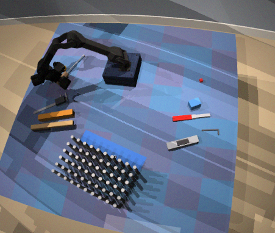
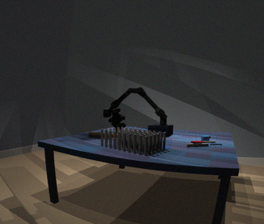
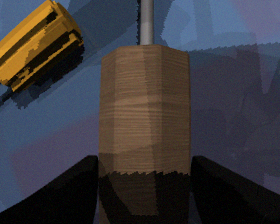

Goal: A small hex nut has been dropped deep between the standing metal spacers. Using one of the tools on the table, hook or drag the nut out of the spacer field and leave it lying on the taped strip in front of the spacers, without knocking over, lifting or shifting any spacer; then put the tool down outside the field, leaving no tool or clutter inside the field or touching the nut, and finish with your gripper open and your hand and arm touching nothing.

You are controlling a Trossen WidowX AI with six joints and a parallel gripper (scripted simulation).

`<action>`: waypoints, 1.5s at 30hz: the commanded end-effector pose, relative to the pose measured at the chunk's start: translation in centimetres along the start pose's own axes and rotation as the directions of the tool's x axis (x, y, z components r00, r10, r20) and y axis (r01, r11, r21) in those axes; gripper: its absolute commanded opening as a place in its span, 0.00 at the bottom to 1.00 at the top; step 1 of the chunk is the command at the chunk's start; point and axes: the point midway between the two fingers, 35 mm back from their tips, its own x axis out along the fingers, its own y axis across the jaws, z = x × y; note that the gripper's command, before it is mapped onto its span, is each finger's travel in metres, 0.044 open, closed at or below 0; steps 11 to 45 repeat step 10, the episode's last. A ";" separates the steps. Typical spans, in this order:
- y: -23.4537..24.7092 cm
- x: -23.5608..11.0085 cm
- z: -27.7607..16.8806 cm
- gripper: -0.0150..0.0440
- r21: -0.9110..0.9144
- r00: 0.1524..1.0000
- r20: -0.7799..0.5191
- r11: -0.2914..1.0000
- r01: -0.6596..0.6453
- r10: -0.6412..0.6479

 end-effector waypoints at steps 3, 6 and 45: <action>0.0 -0.1 0.0 0.65 0.001 1.000 -0.001 1.000 -0.001 0.001; 0.0 -0.1 0.0 0.79 0.001 1.000 -0.001 1.000 -0.001 0.001; 0.0 -0.1 0.0 0.97 0.001 1.000 -0.001 1.000 -0.001 0.001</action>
